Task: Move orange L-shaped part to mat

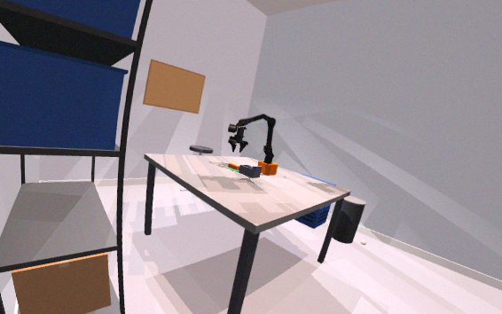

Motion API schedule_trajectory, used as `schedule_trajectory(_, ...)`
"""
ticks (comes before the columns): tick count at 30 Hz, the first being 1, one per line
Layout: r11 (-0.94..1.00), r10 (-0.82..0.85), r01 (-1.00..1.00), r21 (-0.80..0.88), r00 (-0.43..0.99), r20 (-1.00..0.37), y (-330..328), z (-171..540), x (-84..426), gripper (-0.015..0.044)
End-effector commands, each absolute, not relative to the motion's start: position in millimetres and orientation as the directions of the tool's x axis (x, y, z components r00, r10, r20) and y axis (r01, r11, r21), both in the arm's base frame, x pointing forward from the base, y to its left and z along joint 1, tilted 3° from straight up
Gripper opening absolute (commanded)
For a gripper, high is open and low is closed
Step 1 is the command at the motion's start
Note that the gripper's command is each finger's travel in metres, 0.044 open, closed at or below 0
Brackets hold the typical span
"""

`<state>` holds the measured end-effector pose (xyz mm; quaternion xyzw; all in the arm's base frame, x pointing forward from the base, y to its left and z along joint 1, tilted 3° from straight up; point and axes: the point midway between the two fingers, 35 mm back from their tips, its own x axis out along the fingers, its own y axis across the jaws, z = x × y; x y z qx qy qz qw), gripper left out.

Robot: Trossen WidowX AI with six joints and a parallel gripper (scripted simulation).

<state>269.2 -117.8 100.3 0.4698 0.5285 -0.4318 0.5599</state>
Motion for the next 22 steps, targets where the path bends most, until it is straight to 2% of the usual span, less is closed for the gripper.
schedule_trajectory(1,0.186,0.016,0.980,0.072,0.071,-0.997,-116.8,117.2,265.3,0.0400)
schedule_trajectory(22,0.185,0.005,0.979,0.085,0.086,-0.996,-118.5,113.1,269.3,0.0400)
